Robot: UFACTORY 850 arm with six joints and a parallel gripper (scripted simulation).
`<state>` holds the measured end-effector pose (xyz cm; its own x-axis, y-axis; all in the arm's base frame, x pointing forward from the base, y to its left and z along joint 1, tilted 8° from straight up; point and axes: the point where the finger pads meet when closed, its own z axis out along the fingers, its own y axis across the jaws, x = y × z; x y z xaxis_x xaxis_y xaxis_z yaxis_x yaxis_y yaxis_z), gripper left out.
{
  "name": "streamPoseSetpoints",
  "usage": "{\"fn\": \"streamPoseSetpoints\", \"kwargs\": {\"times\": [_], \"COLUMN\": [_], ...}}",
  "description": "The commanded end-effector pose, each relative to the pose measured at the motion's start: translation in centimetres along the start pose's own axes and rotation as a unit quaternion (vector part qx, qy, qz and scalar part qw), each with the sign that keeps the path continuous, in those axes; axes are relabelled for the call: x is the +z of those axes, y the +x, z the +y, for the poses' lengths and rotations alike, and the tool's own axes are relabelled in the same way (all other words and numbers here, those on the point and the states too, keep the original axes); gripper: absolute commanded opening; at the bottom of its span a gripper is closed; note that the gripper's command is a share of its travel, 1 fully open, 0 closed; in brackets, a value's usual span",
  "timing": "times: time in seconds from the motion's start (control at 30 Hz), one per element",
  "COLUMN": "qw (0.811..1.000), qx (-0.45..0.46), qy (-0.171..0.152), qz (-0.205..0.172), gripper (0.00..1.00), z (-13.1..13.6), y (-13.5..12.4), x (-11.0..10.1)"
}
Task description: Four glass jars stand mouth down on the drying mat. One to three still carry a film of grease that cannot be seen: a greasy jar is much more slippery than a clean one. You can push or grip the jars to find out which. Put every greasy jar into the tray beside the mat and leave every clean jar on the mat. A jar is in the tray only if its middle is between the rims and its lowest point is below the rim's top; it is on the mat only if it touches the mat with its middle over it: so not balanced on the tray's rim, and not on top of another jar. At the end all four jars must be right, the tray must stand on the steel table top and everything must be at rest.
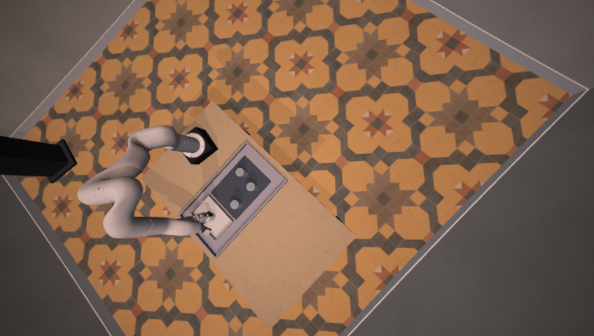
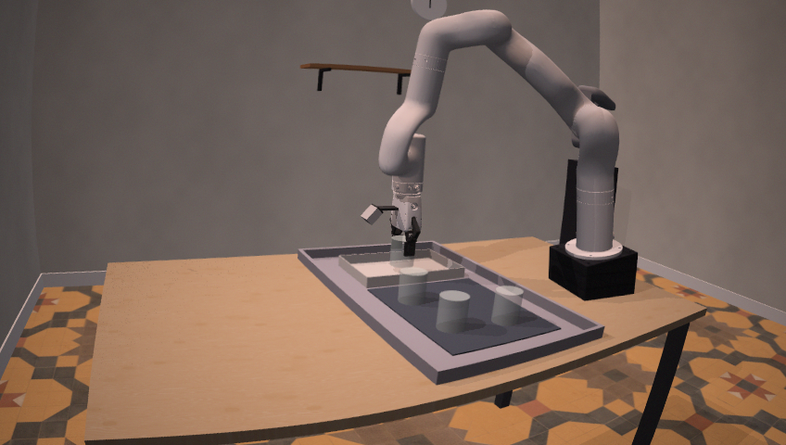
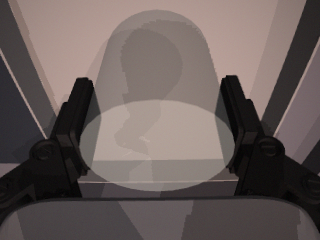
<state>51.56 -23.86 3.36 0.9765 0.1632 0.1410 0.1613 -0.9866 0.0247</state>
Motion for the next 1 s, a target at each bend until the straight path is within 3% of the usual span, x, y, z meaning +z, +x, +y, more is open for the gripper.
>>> {"fn": "streamPoseSetpoints", "kwargs": {"times": [0.0,0.6,0.63,0.97], "qw": [1.000,1.000,1.000,1.000], "qx": [0.000,0.000,0.000,0.000], "qy": [0.000,0.000,0.000,0.000], "qz": [0.001,0.001,0.001,0.001], "gripper": [0.00,0.00,1.00,1.00], "z": [0.1,0.1,0.1,0.1], "y": [0.1,0.1,0.1,0.1], "x": [0.1,1.5,1.5,1.5]}}
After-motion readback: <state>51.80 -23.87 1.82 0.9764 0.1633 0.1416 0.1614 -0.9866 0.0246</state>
